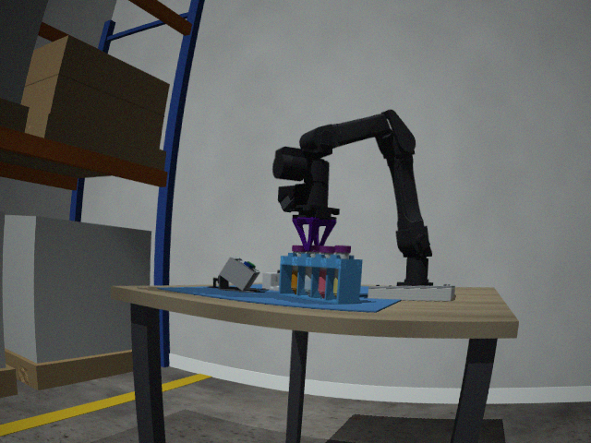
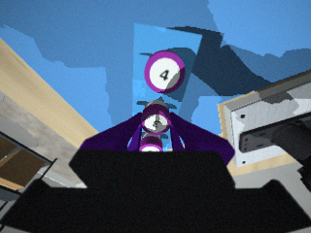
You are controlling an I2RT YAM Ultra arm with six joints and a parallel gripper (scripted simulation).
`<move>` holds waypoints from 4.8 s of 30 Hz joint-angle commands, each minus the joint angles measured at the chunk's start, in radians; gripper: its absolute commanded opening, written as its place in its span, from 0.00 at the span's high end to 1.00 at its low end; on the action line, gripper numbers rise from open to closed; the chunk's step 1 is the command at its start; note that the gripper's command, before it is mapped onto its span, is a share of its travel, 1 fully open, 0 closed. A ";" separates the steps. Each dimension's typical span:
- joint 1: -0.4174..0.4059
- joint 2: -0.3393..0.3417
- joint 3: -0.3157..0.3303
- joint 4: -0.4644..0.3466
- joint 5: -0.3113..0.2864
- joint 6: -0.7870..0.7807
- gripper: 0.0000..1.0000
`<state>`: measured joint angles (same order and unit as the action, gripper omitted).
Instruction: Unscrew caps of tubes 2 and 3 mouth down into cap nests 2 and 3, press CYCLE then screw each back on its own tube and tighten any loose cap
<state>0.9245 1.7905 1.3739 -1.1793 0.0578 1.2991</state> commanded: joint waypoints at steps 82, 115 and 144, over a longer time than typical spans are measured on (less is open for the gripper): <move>0.000 -0.012 0.003 0.002 -0.001 -2.123 0.51; 0.000 -0.012 0.001 0.005 -0.001 -1.474 1.00; 0.000 -0.011 -0.001 0.007 0.000 -0.476 1.00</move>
<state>0.9245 1.7855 1.3689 -1.1740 0.0574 0.7593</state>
